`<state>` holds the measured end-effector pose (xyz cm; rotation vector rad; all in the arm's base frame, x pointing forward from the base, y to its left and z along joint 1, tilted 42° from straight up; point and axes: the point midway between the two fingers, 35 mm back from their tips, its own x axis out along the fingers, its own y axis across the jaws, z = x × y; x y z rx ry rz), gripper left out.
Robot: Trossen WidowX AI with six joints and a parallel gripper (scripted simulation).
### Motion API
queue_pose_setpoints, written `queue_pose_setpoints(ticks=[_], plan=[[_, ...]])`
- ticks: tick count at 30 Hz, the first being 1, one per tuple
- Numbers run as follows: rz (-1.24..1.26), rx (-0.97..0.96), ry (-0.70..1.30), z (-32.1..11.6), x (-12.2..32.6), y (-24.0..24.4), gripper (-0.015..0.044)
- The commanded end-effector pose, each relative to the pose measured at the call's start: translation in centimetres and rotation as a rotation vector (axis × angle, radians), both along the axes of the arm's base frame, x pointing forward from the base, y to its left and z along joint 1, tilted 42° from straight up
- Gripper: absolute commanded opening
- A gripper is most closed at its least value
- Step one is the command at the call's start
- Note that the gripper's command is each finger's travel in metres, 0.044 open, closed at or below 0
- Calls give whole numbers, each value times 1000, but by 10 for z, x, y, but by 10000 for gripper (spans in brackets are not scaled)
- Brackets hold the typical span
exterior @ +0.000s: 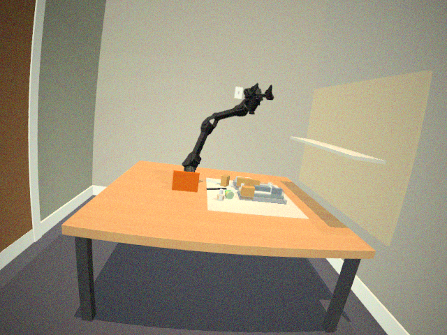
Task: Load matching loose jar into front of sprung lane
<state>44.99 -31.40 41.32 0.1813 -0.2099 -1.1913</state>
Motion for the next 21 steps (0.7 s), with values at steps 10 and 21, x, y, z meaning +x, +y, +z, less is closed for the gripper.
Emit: queue_pose_setpoints(ticks=[10, 21], plan=[[348, 198, 915, -221, 8, -14, 440], [845, 514, 1413, -385, -64, 38, 440]])
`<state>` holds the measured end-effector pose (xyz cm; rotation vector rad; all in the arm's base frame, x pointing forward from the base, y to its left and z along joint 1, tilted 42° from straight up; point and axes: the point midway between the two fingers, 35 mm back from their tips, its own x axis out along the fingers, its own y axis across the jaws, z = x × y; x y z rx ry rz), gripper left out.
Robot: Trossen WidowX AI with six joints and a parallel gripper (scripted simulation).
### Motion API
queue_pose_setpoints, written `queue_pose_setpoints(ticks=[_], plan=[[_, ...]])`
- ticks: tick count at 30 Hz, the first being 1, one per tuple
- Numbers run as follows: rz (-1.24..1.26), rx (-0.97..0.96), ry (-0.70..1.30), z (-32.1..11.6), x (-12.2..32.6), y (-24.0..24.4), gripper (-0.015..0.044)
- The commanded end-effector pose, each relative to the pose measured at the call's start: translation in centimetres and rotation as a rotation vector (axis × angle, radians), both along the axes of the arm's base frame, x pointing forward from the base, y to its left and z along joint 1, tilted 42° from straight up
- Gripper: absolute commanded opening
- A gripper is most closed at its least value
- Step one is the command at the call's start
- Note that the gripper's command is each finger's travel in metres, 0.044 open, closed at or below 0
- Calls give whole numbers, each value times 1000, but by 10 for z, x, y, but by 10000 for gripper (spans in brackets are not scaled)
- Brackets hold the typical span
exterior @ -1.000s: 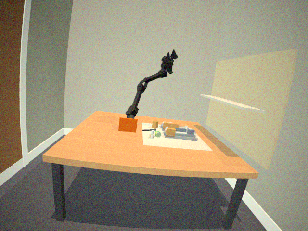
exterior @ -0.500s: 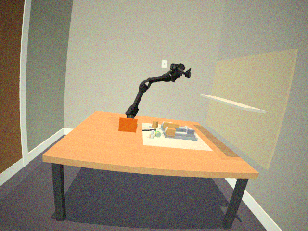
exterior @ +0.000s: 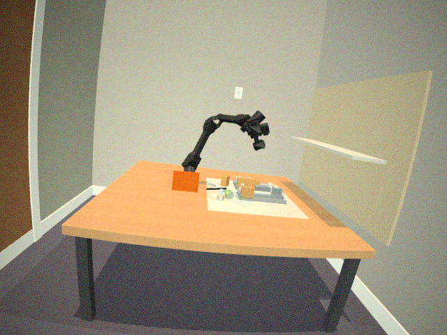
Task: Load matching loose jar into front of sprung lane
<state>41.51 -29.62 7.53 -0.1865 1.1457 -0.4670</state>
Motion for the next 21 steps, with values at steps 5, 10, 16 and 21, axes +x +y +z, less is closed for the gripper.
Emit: queue_pose_setpoints(ticks=[5, 10, 16, 21], plan=[[236, 388, 323, -99, -82, 58, 440], [362, 679, 434, -129, -137, 105, 440], [473, 1068, 462, -135, -195, 168, 440], [481, 1111, 458, -132, -193, 178, 440]])
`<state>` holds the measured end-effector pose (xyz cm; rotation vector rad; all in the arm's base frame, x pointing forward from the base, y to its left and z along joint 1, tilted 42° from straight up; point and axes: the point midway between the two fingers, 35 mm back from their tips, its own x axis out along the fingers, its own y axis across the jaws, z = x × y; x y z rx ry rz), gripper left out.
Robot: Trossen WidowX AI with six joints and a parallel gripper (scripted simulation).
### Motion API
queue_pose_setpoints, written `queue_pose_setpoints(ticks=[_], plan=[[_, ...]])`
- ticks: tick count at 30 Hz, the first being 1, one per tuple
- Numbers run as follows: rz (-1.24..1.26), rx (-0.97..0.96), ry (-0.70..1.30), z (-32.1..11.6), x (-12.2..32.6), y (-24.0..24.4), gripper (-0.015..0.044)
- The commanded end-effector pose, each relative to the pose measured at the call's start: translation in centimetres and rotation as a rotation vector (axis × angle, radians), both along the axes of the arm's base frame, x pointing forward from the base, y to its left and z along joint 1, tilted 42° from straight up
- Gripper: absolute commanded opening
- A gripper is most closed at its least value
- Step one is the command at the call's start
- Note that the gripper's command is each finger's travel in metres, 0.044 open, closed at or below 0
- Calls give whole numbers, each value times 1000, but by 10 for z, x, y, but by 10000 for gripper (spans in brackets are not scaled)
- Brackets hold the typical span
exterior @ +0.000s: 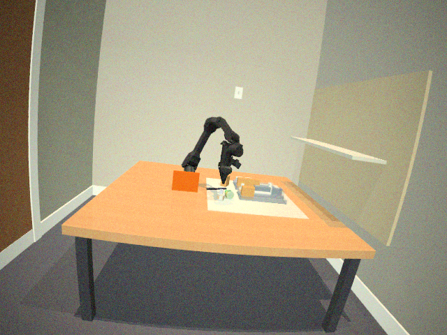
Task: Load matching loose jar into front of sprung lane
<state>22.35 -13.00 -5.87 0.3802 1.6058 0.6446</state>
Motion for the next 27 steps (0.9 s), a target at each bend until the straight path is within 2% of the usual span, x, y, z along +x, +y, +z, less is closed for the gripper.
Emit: queue_pose_setpoints(ticks=[1, 6, 10, 27], plan=[[4, 58, 1, 2, -2, 12, 440], [4, 58, 1, 0, -2, 13, 440], [4, 59, 1, -21, -6, 32, 440], [4, 60, 0, -35, -10, 46, 440]])
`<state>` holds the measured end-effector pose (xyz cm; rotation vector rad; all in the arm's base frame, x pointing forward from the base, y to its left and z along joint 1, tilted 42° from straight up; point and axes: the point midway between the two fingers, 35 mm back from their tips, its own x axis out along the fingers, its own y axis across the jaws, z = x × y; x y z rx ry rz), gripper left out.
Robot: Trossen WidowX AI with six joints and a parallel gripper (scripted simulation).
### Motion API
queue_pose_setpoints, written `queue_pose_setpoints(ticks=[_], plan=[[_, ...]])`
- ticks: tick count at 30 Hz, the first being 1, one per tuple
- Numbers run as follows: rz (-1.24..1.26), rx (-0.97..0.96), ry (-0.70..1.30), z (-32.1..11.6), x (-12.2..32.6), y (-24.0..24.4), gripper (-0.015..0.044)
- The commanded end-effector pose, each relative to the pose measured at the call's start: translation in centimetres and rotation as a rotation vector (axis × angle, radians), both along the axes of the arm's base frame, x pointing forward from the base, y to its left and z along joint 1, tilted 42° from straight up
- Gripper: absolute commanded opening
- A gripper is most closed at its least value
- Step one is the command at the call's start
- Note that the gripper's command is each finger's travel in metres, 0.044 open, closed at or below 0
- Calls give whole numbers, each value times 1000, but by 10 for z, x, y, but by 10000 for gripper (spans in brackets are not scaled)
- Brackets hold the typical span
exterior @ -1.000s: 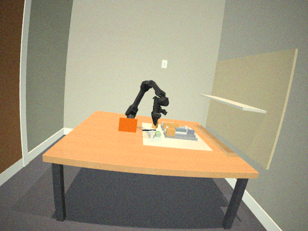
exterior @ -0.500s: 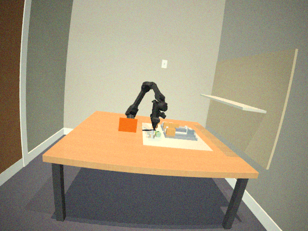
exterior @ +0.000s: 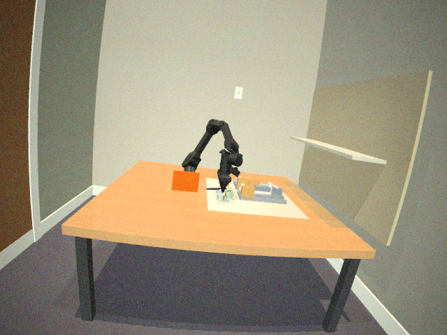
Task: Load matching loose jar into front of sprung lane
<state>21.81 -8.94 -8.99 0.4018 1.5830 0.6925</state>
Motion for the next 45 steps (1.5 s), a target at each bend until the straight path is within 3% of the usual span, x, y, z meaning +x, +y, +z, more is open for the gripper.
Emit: queue_pose_setpoints(ticks=[1, 24, 33, 41, 45], plan=[[-6, 13, 14, -4, -4, 6, 440], [-6, 14, 14, -26, -8, 24, 440], [-6, 14, 14, -26, -8, 24, 204], [-6, 14, 14, -26, -8, 24, 150], [-6, 13, 13, -20, -5, 18, 45]])
